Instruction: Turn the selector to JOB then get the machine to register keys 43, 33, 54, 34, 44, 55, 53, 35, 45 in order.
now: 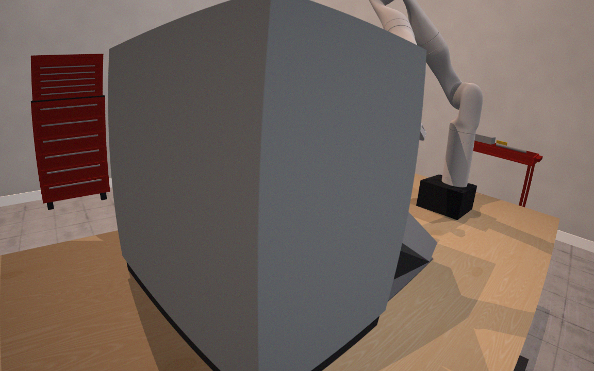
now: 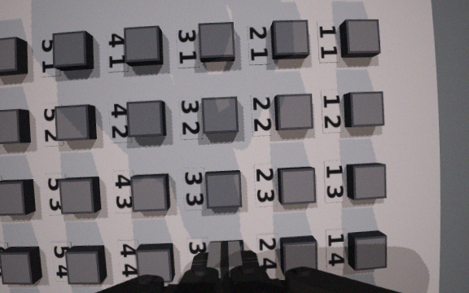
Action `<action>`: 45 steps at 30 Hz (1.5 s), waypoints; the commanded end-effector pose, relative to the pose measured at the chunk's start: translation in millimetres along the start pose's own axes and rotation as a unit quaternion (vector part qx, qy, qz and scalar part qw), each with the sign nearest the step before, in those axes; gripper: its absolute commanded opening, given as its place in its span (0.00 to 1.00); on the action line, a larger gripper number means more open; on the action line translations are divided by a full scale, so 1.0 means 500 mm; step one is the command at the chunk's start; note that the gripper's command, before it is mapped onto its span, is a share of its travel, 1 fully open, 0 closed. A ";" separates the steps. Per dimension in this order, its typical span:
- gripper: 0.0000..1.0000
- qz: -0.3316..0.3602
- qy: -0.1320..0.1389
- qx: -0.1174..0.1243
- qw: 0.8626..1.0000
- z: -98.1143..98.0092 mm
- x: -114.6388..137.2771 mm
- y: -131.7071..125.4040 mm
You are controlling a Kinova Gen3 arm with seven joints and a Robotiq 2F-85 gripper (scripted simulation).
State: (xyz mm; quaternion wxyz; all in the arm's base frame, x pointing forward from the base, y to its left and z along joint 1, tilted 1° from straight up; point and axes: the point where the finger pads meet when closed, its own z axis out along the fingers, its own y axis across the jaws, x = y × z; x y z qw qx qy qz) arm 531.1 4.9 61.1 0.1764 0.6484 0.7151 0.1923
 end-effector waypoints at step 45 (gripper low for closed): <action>0.10 0.000 0.000 -0.001 1.000 -0.065 0.000 0.031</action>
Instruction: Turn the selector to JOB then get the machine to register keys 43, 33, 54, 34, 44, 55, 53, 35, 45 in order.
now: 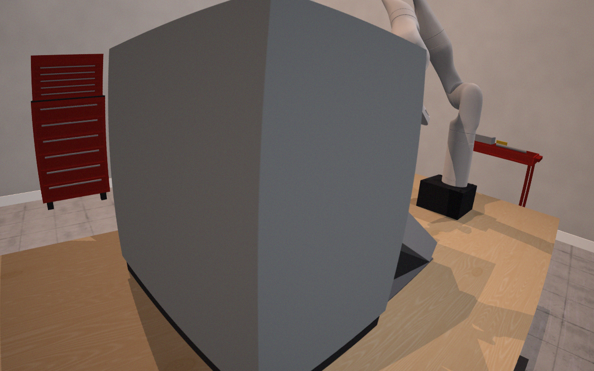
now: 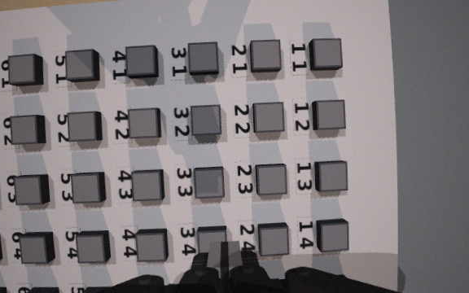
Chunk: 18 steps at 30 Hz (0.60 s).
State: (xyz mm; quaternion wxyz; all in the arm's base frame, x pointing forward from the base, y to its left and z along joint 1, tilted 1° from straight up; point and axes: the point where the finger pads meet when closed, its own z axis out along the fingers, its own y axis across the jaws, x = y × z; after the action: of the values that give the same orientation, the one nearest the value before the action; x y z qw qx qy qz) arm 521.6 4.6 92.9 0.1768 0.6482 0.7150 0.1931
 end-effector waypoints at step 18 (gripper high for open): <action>0.10 0.000 0.000 0.000 1.000 0.008 -0.001 0.054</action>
State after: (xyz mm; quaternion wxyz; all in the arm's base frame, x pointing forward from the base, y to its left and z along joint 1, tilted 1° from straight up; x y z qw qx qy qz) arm 545.3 6.8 103.4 0.1758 0.6485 0.7152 0.1923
